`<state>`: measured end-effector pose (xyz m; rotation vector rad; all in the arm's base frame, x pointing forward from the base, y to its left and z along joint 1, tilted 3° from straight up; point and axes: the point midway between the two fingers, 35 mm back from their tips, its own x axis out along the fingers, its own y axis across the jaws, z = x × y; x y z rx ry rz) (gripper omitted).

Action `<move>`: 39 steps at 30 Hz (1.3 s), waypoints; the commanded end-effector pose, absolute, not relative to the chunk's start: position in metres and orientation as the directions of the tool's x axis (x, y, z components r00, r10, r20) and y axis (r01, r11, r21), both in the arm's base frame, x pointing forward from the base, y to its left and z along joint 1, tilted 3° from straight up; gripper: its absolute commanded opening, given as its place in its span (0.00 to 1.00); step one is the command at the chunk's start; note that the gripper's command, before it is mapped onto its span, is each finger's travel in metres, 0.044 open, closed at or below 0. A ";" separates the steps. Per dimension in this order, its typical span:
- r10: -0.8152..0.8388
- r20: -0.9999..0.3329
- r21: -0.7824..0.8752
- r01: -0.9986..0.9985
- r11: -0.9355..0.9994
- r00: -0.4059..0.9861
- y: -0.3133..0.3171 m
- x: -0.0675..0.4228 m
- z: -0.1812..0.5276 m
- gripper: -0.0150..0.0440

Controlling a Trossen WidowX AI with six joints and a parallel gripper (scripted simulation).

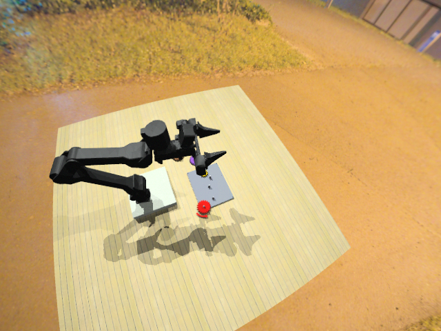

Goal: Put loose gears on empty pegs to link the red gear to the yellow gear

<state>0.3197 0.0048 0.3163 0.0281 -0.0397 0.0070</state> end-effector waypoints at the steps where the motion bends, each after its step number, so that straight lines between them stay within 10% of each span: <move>1: 0.011 0.027 0.024 -0.011 1.000 1.000 0.006 0.321 0.314 0.98; 9: 0.169 -0.505 -0.111 -0.259 0.960 0.846 0.069 0.353 0.216 1.00; 18: 0.151 -0.953 -0.069 -0.674 0.736 0.262 0.140 0.314 0.108 1.00; 22: 0.057 -0.998 0.028 -0.785 0.619 0.010 0.158 0.283 0.083 1.00; 39: 0.052 -0.999 0.034 -0.789 0.613 -0.002 0.163 0.277 0.064 1.00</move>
